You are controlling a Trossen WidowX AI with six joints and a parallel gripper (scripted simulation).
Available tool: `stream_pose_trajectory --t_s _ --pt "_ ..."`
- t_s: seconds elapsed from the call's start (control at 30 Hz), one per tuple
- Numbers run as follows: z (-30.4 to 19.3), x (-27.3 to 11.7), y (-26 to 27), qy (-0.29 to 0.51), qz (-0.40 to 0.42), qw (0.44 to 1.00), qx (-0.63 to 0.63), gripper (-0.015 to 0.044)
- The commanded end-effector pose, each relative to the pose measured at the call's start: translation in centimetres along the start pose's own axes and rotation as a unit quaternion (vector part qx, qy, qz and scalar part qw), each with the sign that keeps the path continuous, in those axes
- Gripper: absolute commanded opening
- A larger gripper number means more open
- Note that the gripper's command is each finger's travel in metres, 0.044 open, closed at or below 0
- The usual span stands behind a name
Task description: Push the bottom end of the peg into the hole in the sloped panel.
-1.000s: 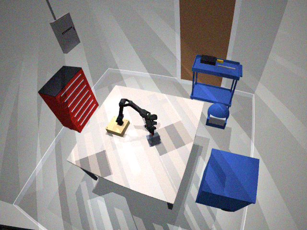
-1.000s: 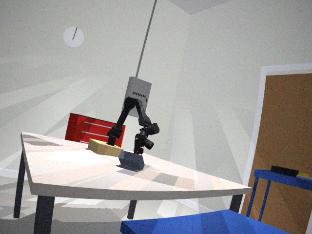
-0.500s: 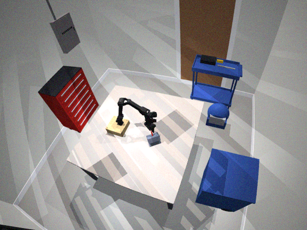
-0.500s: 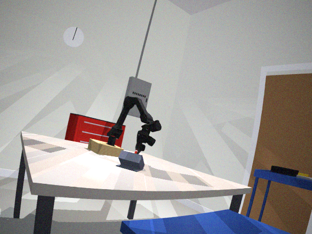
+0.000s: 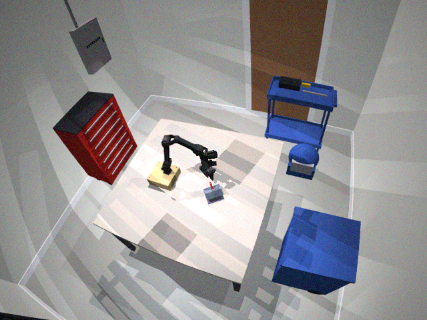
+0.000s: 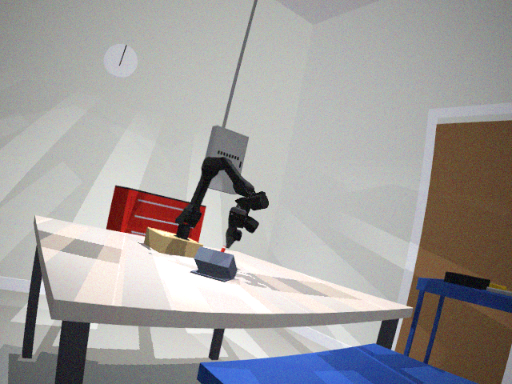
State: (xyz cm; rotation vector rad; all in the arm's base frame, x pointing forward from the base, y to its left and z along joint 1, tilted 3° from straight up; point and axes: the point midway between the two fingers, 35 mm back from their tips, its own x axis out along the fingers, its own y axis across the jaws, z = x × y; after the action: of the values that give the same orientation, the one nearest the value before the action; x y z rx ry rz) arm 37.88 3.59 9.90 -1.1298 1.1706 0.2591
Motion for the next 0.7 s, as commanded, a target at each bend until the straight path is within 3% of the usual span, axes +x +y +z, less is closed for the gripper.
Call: stream_pose_trajectory --t_s 0.0,0.67 --pt "0.1 -1.0 -0.1 0.001 -0.002 1.000 0.002 0.0440" --pt "0.1 -4.2 0.1 0.001 0.000 1.000 0.000 0.0440"
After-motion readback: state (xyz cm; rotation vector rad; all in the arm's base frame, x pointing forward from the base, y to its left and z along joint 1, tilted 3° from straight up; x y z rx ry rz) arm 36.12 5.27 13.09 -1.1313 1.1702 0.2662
